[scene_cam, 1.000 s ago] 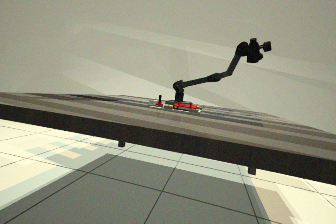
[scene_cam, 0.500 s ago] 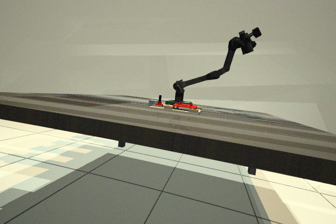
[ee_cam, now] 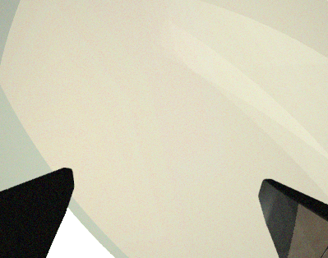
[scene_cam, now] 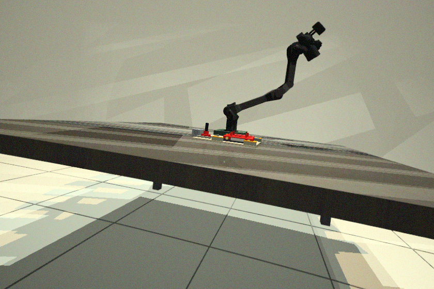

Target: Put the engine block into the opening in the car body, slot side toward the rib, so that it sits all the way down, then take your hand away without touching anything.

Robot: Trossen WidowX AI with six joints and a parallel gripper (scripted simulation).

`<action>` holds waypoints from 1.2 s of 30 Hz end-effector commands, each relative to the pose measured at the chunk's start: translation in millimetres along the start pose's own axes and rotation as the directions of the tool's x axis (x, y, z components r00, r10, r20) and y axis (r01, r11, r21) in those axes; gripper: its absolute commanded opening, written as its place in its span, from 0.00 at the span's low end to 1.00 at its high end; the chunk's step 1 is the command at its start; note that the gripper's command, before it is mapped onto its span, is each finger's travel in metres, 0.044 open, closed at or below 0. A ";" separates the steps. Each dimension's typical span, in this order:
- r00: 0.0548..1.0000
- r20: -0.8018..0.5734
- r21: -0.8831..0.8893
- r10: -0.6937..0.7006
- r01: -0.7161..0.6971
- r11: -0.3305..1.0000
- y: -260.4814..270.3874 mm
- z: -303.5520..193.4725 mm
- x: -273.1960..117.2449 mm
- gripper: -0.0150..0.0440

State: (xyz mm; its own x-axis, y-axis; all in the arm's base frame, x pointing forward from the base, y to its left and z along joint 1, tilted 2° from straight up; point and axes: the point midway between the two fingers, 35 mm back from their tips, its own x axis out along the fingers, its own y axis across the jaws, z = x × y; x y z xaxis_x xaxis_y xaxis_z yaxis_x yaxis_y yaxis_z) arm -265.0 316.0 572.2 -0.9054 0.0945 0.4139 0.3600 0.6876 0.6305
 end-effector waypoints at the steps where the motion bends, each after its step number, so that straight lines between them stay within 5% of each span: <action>1: 0.998 -0.056 -0.038 0.013 -0.015 0.999 -2.4 -28.7 0.9 1.00; 19: 0.921 -0.377 -0.221 0.096 -0.190 0.957 -12.0 -166.0 -17.6 1.00; 36: 0.691 -0.720 -0.316 0.064 -0.408 0.857 -59.0 -319.0 -85.3 1.00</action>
State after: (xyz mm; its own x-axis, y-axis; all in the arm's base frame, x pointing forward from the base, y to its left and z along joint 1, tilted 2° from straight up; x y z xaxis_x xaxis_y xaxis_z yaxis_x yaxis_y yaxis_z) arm -154.1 63.1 705.3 -0.4950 -0.3668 0.7877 0.7175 0.3388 0.6086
